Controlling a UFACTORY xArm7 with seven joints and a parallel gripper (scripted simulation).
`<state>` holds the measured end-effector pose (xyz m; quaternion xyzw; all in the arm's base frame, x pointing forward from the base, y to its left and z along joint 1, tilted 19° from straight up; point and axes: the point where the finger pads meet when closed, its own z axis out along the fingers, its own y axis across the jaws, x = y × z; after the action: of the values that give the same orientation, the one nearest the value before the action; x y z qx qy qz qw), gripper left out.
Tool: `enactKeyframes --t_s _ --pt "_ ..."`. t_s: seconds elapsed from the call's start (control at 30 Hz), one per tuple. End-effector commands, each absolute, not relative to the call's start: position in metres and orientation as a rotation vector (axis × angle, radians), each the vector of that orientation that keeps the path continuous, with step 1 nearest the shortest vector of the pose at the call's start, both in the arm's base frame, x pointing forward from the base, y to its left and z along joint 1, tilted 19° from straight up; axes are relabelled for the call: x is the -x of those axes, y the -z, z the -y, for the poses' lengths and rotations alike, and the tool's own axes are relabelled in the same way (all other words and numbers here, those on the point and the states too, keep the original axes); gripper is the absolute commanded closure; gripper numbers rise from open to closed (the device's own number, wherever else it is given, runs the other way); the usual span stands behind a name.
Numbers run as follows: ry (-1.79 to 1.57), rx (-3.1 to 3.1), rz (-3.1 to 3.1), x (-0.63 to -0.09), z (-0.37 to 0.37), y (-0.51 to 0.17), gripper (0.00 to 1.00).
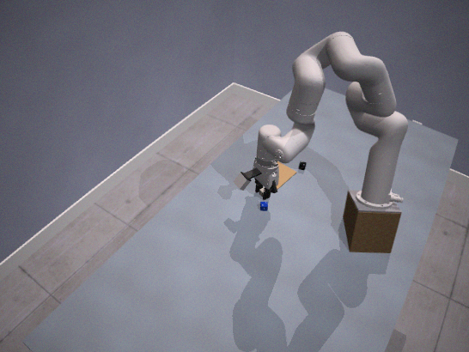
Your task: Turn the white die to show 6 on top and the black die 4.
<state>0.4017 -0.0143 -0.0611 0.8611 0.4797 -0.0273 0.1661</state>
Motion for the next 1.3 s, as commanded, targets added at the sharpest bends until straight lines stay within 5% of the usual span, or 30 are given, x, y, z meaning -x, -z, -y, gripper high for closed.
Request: enactKeyframes --t_s 0.0,0.57,0.6,1.27 --pt "0.074 -2.451 -1.366 -0.4027 0.0136 0.0604 0.58" --pt "0.074 -2.451 -1.366 -0.4027 0.0136 0.0604 0.58" --pt "0.074 -2.451 -1.366 -0.4027 0.0136 0.0604 0.79" --pt "0.074 -2.451 -1.366 -0.4027 0.0136 0.0604 0.79"
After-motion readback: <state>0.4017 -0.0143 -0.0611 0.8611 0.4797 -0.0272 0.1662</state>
